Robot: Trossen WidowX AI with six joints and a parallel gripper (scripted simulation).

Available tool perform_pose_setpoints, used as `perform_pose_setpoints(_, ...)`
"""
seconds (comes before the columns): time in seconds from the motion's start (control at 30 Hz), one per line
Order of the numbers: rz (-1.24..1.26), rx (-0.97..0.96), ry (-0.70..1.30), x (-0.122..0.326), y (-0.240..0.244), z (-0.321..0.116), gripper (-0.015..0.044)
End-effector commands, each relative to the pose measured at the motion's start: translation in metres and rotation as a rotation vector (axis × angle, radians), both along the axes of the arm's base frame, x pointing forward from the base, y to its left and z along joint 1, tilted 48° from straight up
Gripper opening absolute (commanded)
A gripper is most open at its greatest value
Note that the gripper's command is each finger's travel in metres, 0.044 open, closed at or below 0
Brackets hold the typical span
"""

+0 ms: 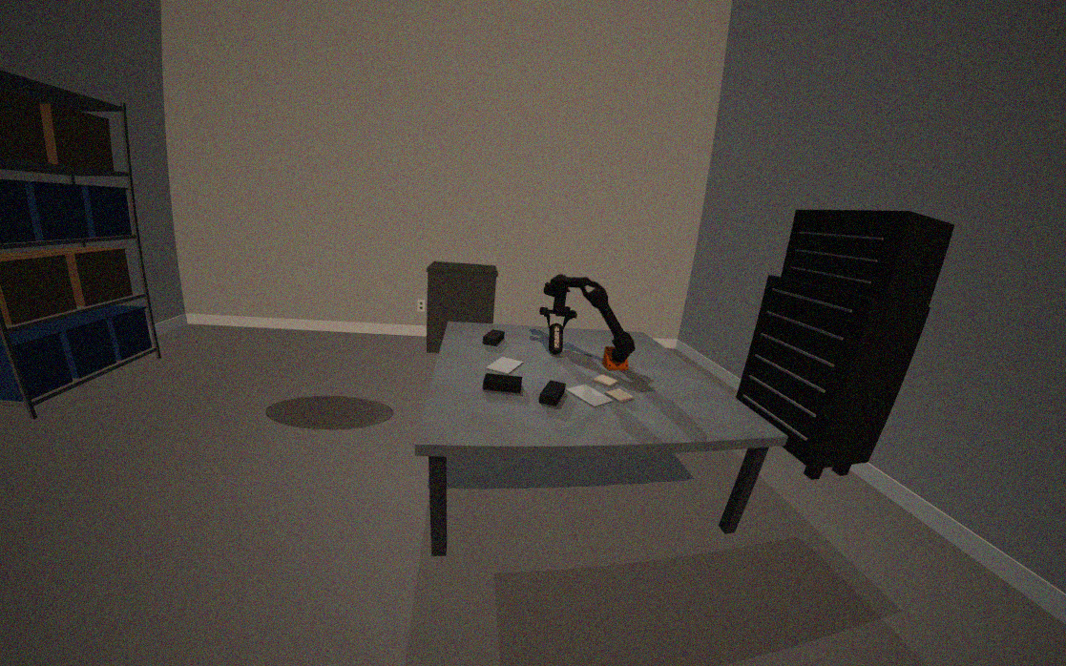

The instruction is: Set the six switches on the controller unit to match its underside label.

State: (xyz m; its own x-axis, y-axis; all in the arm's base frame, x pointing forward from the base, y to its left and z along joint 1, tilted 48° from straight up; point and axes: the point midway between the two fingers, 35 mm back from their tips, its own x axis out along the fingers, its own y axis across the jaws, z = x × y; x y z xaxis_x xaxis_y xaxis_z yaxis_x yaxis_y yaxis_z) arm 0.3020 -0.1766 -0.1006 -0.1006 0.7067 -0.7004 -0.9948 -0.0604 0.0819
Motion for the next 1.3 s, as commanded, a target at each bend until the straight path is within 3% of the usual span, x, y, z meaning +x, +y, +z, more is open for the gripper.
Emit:
perform_pose_setpoints(0.0,0.013,0.009,0.007,-0.001,0.004,-0.007,0.0338)
perform_pose_setpoints(1.27,0.013,0.007,0.006,-0.003,0.001,-0.036,0.0338)
